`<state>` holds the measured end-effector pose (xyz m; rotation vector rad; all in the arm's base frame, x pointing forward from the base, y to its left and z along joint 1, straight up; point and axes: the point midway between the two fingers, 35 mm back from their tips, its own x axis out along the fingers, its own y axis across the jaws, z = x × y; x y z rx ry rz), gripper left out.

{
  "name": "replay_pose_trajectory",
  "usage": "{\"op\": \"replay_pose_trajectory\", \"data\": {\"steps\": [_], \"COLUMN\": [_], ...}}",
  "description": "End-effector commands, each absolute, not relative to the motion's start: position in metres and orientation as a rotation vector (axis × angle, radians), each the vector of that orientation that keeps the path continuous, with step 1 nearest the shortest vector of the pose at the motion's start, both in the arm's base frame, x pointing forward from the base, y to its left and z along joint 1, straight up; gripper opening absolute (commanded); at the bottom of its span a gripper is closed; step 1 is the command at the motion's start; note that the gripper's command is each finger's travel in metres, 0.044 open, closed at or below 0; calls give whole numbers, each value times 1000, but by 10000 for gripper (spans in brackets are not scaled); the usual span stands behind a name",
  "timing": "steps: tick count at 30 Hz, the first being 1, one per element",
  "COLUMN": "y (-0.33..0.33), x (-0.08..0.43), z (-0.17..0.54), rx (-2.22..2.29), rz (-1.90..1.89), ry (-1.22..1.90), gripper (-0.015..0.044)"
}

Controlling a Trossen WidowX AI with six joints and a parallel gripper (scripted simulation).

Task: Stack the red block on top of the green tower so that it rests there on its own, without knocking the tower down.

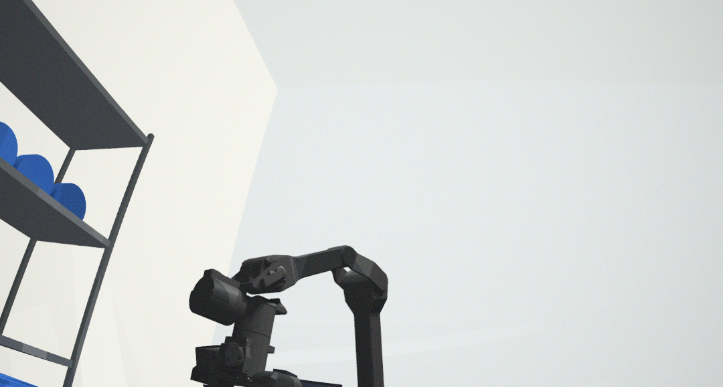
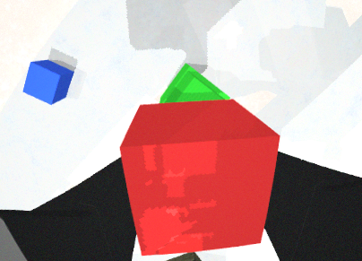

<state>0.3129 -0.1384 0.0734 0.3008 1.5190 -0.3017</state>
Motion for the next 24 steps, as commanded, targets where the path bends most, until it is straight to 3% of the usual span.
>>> {"op": "replay_pose_trajectory", "data": {"steps": [1,24], "y": [-149,-149], "x": [308,308], "z": [74,41], "rx": [287,287], "rz": [-296,-296], "ry": [1523,1523], "gripper": [0,0]}}
